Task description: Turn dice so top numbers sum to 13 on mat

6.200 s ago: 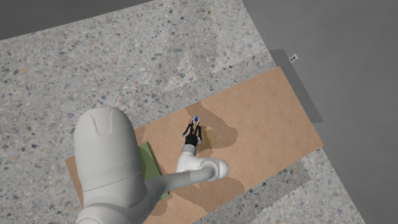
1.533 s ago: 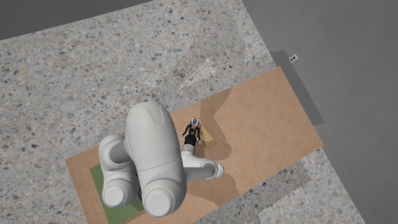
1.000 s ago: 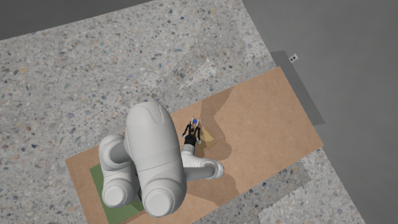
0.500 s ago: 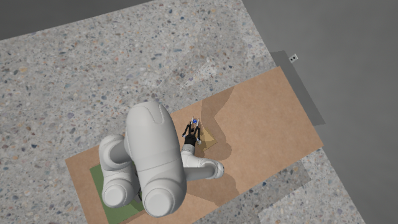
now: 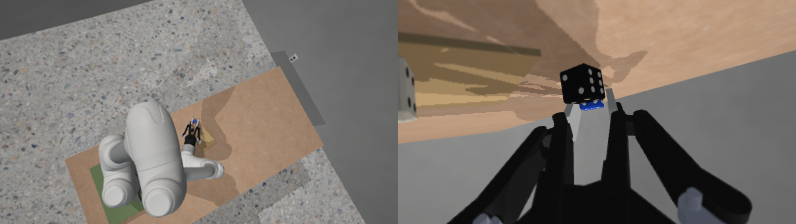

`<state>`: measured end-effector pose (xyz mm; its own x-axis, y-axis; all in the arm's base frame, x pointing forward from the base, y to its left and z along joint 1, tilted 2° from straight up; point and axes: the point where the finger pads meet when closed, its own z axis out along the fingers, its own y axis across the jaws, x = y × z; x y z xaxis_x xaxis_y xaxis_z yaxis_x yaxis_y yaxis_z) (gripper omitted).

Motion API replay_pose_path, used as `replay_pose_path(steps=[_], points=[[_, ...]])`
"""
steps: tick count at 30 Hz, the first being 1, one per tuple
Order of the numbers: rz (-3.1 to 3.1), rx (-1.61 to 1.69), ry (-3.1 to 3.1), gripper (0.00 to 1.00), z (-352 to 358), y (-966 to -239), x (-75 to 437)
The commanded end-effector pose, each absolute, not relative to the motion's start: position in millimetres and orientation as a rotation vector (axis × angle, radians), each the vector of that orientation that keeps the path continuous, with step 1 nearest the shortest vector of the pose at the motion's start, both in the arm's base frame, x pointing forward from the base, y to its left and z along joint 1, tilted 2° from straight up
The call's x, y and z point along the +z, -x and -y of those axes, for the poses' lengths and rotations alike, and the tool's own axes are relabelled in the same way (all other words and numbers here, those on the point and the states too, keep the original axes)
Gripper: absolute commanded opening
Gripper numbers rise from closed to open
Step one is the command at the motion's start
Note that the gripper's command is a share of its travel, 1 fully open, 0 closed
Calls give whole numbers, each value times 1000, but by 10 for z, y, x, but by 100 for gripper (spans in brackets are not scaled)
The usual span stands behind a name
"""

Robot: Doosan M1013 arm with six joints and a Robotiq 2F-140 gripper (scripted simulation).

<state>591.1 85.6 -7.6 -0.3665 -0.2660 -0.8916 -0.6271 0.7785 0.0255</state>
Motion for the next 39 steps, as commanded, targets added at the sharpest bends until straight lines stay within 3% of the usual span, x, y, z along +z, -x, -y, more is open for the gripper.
replay_pose_path(steps=[1,39], points=[[-1957,448,673,25,-856,-5911,-75],[-1957,448,673,25,-568,-5568,274]])
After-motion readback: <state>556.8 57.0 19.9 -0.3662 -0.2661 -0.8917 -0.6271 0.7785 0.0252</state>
